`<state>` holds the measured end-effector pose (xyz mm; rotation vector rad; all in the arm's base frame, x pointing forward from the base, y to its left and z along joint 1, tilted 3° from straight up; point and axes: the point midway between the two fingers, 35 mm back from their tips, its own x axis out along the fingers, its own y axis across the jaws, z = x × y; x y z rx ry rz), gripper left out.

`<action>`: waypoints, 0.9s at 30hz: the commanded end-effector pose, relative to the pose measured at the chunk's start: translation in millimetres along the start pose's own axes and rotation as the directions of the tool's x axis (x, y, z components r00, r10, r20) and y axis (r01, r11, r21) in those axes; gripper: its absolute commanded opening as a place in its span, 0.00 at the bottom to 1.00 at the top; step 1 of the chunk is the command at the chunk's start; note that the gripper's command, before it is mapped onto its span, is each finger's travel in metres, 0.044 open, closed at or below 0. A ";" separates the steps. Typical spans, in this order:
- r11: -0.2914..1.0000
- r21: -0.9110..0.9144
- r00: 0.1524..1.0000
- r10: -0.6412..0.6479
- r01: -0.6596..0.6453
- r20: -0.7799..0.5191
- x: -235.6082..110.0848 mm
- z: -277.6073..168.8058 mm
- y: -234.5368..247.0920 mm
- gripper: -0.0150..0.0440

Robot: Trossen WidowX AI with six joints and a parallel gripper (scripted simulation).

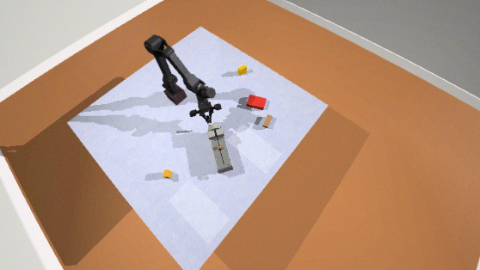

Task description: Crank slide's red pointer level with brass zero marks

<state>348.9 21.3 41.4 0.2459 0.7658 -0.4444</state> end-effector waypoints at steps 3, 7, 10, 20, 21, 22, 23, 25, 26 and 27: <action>1.000 0.005 1.000 0.001 -0.001 0.005 -0.8 0.6 1.0 0.25; 1.000 0.005 1.000 0.001 -0.001 0.005 -0.7 0.5 1.0 0.25; 1.000 0.000 1.000 0.000 0.000 0.000 -0.1 0.0 0.1 0.25; 1.000 0.000 1.000 0.000 0.000 0.000 -0.1 0.0 0.1 0.39; 1.000 0.000 1.000 0.000 0.000 0.000 -0.1 0.0 0.1 0.43; 1.000 0.000 1.000 0.000 0.000 0.000 -0.1 0.0 0.1 0.48; 1.000 0.000 1.000 0.000 0.000 0.000 -0.1 0.0 0.1 0.52; 1.000 0.000 1.000 0.000 0.000 0.000 -0.1 0.0 0.1 0.61; 1.000 0.000 1.000 0.000 0.000 0.000 -0.1 0.0 0.1 0.65; 1.000 0.000 1.000 0.000 0.000 0.000 -0.1 0.0 0.1 0.70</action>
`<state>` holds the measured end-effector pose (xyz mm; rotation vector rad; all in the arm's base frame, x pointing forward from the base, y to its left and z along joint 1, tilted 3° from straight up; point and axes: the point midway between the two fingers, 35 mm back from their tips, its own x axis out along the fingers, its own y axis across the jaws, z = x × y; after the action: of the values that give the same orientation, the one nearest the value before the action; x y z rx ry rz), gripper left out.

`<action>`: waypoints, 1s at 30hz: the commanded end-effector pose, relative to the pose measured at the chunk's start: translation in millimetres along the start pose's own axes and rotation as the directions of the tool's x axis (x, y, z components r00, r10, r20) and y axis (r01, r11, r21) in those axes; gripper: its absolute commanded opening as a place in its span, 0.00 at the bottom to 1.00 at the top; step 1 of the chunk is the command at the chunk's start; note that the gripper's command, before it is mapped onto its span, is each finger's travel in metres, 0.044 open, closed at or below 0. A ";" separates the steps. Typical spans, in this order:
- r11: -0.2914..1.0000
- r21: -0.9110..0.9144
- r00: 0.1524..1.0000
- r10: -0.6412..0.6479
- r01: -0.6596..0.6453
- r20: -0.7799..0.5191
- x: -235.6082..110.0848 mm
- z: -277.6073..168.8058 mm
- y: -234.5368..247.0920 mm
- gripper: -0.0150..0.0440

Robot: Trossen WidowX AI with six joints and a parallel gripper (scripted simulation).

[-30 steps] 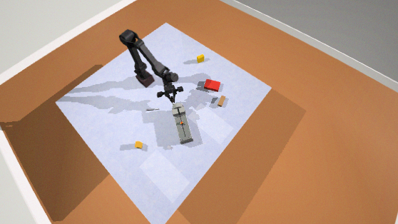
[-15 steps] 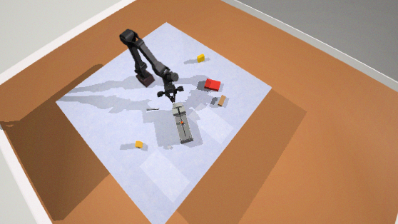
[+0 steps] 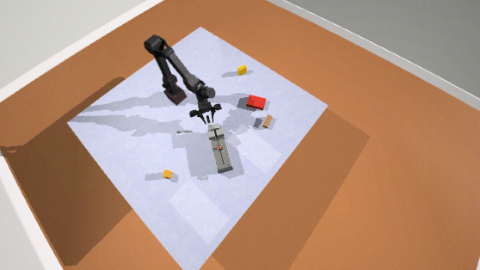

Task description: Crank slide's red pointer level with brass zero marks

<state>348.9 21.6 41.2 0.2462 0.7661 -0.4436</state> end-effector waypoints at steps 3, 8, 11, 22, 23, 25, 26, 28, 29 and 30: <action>1.000 0.000 1.000 -0.001 0.001 0.001 -0.1 0.2 -0.1 0.83; 1.000 0.000 1.000 -0.001 0.001 0.001 -0.6 0.8 0.0 1.00; 1.000 0.000 1.000 0.000 0.000 0.001 -7.9 9.3 0.7 1.00; 1.000 0.001 1.000 0.000 0.000 0.001 -38.7 39.5 0.5 1.00; 1.000 0.002 1.000 0.000 0.000 0.002 -42.5 44.1 0.9 1.00; 1.000 0.004 1.000 -0.001 0.001 0.004 -52.5 55.3 1.4 1.00; 1.000 0.005 1.000 -0.001 0.001 0.005 -57.8 60.7 1.4 1.00; 1.000 0.007 1.000 -0.002 0.002 0.006 -68.8 71.3 1.0 1.00; 1.000 0.007 1.000 -0.002 0.002 0.007 -73.4 75.5 0.6 1.00; 1.000 0.008 1.000 -0.003 0.002 0.007 -76.3 78.0 0.3 1.00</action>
<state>349.6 16.0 133.9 0.2517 0.7596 -0.4558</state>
